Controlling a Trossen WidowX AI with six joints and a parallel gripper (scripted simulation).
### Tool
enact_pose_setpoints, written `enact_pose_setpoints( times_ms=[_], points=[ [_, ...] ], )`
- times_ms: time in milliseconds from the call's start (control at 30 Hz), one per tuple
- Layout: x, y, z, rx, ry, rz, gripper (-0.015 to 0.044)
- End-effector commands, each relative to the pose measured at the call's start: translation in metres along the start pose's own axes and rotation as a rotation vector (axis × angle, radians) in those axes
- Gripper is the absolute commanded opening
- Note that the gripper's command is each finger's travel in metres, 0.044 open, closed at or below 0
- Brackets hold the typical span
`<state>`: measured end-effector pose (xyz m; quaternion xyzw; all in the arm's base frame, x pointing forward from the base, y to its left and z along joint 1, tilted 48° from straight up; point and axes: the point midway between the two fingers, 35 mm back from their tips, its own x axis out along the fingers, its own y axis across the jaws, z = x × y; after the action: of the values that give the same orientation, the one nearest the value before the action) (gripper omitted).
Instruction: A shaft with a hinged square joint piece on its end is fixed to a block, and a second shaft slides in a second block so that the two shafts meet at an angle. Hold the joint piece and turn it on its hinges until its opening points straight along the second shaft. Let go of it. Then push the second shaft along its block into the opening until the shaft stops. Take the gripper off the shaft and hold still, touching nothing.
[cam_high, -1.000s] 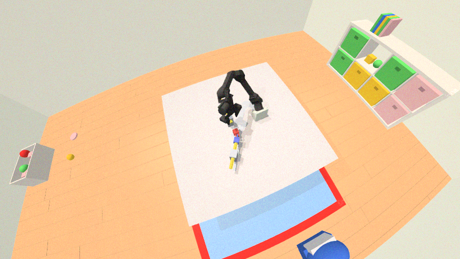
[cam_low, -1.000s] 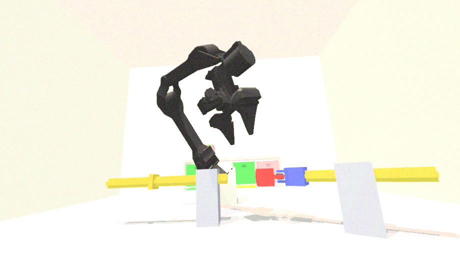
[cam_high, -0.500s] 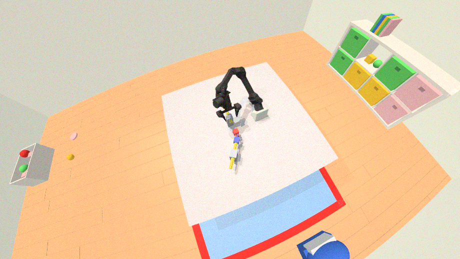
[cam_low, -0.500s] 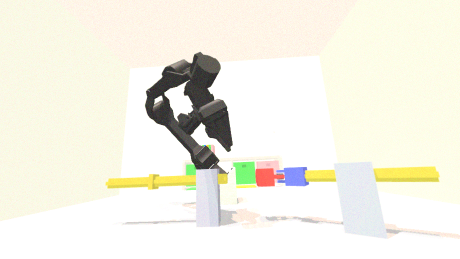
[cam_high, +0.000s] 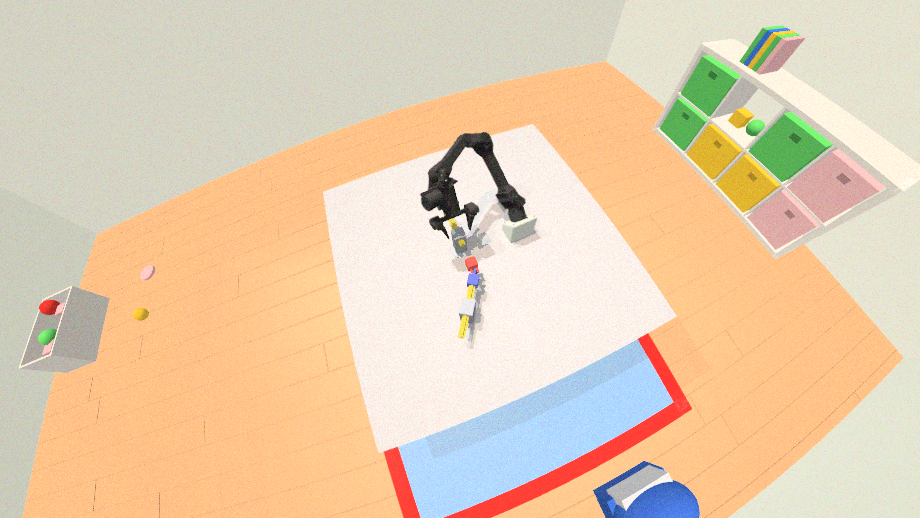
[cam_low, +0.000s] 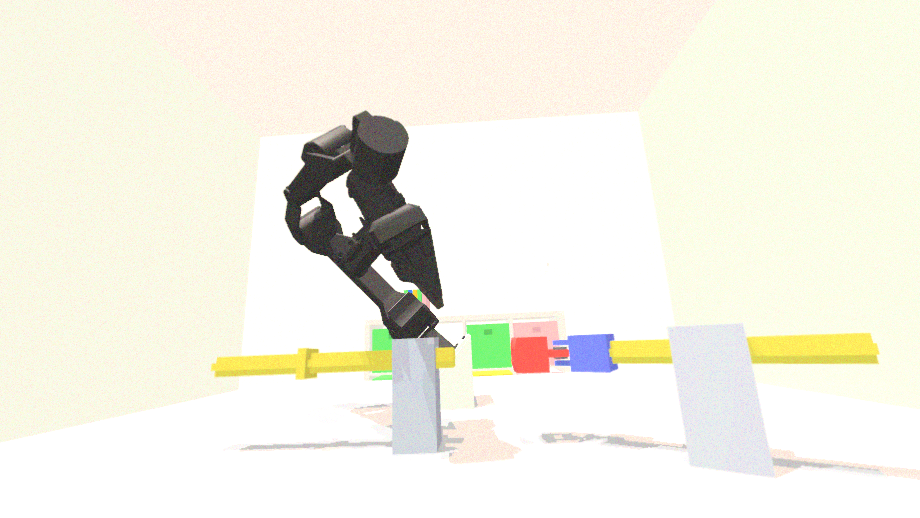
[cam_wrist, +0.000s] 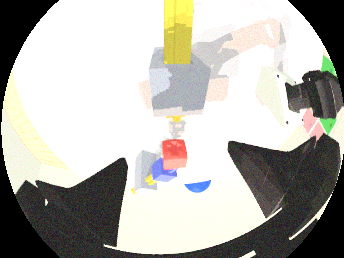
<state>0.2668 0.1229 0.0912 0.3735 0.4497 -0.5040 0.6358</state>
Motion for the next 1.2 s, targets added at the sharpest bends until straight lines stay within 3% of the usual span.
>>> enact_pose_setpoints(
  times_ms=[0, 533, 767, 1167],
  points=[
    [-0.021, 0.009, 0.033, -0.079, -0.025, 0.035, 0.044],
    [-0.102, -0.024, 0.19, -0.524, -0.21, -0.023, 0.044],
    [-0.101, -0.024, 0.192, -0.509, -0.221, -0.025, 0.044],
    [-0.065, -0.022, 0.207, -0.154, -0.401, 0.005, 0.044]
  ],
)
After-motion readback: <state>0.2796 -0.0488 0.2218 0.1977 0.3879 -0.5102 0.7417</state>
